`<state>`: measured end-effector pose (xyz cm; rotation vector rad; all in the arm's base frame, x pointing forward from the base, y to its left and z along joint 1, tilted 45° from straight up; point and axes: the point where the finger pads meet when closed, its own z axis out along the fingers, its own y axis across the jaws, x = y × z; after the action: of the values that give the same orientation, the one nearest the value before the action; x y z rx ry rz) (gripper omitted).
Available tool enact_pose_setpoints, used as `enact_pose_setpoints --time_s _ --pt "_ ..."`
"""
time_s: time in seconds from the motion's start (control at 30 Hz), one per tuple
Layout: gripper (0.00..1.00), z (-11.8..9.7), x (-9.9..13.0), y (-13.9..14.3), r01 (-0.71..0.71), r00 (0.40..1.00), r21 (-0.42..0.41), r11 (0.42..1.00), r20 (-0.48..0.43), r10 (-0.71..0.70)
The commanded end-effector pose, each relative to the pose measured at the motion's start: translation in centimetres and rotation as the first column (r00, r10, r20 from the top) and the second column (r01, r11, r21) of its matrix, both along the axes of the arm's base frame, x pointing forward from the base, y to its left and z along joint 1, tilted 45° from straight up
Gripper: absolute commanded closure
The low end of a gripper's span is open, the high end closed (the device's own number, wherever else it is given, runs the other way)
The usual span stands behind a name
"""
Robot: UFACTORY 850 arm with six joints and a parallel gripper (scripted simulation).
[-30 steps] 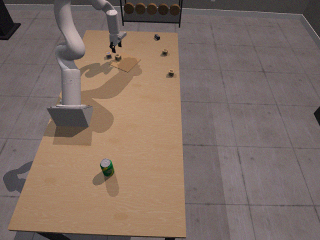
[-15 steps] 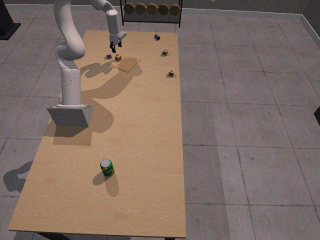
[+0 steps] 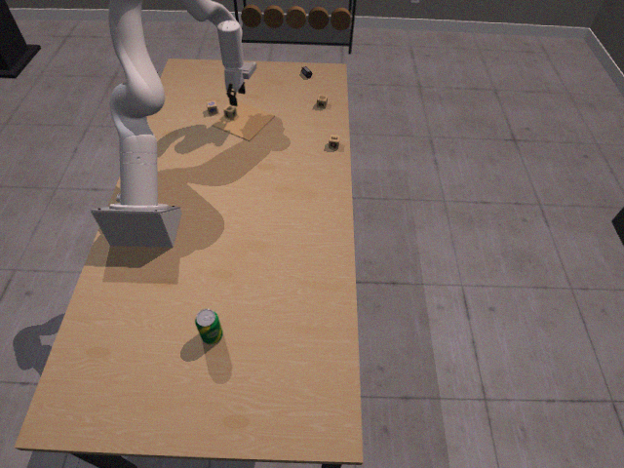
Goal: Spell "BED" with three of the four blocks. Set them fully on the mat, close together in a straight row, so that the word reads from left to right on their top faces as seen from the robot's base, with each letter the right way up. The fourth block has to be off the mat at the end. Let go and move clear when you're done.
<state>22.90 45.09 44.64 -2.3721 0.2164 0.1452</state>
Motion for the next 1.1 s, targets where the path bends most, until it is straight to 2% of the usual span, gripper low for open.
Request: enact_pose_setpoints --time_s 0.0,0.1,0.17,0.23,0.33,0.67,0.73,0.8,0.87,1.07 --pt "0.0 -0.8 3.4 -0.6 -0.106 0.991 0.02 0.994 0.09 0.104" --pt "0.0 -1.3 5.5 -1.0 -0.164 0.976 0.016 0.986 0.147 0.16" --pt "0.0 -1.3 5.5 -1.0 -0.164 0.976 0.016 0.986 0.147 0.16" --pt "0.0 -1.9 7.8 -1.5 -0.231 0.951 0.008 0.973 0.212 0.224" --pt "0.0 -2.4 9.4 -1.8 -0.275 0.93 0.0 0.962 0.255 0.265" --pt "0.0 -4.1 16.4 -3.4 -0.453 0.792 -0.058 0.89 0.431 0.432" --pt "0.0 -4.1 16.4 -3.4 -0.453 0.792 -0.058 0.89 0.431 0.432" --pt "0.0 -4.8 18.8 -3.8 -0.509 0.729 -0.087 0.856 0.486 0.483" --pt "0.0 -5.1 19.8 -4.1 -0.53 0.701 -0.1 0.842 0.507 0.502" --pt "0.0 -6.2 24.2 -4.9 -0.614 0.566 -0.164 0.772 0.59 0.576"
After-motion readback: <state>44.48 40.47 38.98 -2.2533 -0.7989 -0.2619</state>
